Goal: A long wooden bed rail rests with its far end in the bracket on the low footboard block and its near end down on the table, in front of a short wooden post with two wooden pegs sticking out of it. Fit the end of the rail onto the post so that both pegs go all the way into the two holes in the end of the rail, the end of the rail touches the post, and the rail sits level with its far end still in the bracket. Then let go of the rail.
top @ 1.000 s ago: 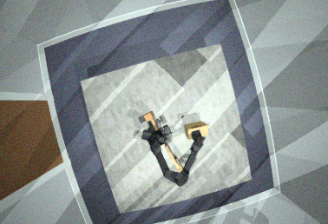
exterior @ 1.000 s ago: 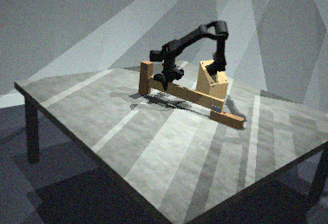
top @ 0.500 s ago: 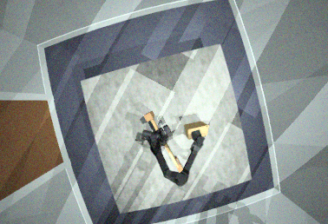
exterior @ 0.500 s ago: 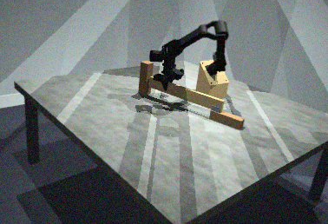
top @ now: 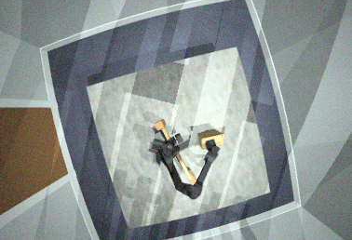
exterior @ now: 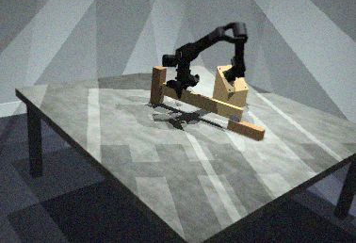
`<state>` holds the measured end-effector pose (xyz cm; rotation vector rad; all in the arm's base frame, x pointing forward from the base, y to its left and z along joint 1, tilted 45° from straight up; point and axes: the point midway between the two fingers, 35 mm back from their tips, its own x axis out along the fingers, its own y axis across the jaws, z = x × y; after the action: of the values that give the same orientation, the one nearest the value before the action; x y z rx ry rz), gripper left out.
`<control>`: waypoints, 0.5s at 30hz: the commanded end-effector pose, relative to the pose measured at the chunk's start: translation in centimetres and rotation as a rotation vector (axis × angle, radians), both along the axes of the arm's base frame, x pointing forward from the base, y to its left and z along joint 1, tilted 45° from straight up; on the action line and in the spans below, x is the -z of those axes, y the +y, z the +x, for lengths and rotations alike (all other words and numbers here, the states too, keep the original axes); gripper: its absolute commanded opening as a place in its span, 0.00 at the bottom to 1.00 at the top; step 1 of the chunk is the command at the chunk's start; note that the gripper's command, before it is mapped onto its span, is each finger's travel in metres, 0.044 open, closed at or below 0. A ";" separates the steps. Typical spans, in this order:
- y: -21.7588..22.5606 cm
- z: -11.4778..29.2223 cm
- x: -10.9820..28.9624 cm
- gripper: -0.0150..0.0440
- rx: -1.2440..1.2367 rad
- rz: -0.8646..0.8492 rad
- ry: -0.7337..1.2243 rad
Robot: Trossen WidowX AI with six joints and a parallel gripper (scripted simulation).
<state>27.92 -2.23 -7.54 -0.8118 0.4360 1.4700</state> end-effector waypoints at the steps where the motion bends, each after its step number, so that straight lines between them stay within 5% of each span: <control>1: -0.5 0.3 0.1 0.25 0.006 -0.010 -0.008; 15: -0.7 0.3 0.3 0.25 0.006 -0.010 -0.008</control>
<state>27.98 -2.44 -7.75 -0.8140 0.4384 1.4687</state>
